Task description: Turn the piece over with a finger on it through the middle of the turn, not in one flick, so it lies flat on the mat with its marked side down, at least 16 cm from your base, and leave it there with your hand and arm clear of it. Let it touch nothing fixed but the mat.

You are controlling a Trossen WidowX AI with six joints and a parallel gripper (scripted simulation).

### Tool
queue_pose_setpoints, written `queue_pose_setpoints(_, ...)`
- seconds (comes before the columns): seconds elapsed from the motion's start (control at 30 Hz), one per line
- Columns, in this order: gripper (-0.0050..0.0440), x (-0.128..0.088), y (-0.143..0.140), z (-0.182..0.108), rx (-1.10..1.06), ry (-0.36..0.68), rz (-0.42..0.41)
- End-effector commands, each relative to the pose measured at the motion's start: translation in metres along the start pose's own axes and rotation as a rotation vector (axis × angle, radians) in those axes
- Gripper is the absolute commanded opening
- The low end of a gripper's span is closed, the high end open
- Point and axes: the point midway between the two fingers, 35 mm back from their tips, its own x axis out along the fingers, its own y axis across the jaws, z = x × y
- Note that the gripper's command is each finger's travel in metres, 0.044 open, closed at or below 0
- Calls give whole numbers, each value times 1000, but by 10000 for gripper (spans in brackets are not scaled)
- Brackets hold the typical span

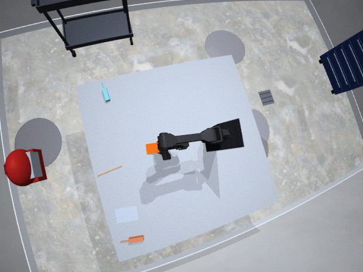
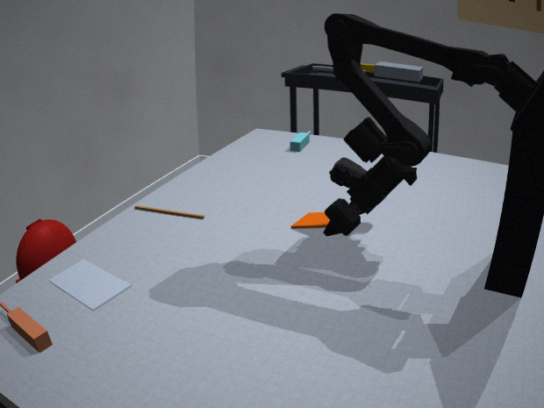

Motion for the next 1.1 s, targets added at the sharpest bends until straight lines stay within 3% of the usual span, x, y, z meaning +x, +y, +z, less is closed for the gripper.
queue_pose_setpoints(0.0,440,0,0,1,-1,-2,0)
queue_pose_setpoints(0.3,440,0,0,1,-1,-2,0)
queue_pose_setpoints(0.6,440,-74,0,69,0,-1,0)
queue_pose_setpoints(1.07,440,-70,0,69,2,-6,1)
